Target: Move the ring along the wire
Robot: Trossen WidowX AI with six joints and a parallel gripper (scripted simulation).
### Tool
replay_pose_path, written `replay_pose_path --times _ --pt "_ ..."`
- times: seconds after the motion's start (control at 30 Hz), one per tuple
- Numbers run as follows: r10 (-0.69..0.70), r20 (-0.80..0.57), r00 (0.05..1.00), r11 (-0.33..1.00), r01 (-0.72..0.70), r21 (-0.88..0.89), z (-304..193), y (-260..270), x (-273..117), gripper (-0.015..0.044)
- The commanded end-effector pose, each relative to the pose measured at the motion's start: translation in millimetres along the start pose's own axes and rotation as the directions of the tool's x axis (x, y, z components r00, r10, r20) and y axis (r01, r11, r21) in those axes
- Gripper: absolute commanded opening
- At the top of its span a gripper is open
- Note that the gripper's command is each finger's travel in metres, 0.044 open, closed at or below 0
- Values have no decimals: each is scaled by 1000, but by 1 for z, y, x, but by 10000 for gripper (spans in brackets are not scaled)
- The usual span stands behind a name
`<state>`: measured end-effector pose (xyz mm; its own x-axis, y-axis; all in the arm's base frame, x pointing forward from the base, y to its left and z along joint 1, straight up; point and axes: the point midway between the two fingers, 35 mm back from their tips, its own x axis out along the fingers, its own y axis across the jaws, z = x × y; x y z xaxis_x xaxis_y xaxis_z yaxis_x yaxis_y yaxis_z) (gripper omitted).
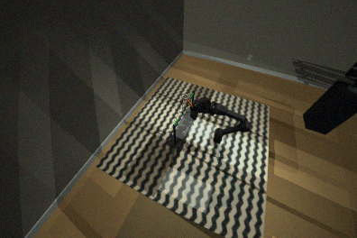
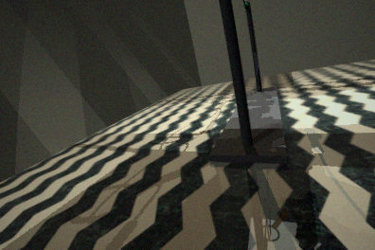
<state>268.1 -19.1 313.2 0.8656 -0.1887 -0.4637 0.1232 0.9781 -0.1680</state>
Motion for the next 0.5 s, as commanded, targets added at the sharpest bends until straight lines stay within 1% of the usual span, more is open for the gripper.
replay_pose_path --times 0.0,0.47 --pt "-37 16 999 998 38 -58 1 -4 -1 -150" --pt "-145 60 988 957 155 -247 3 -16 -1 -150"
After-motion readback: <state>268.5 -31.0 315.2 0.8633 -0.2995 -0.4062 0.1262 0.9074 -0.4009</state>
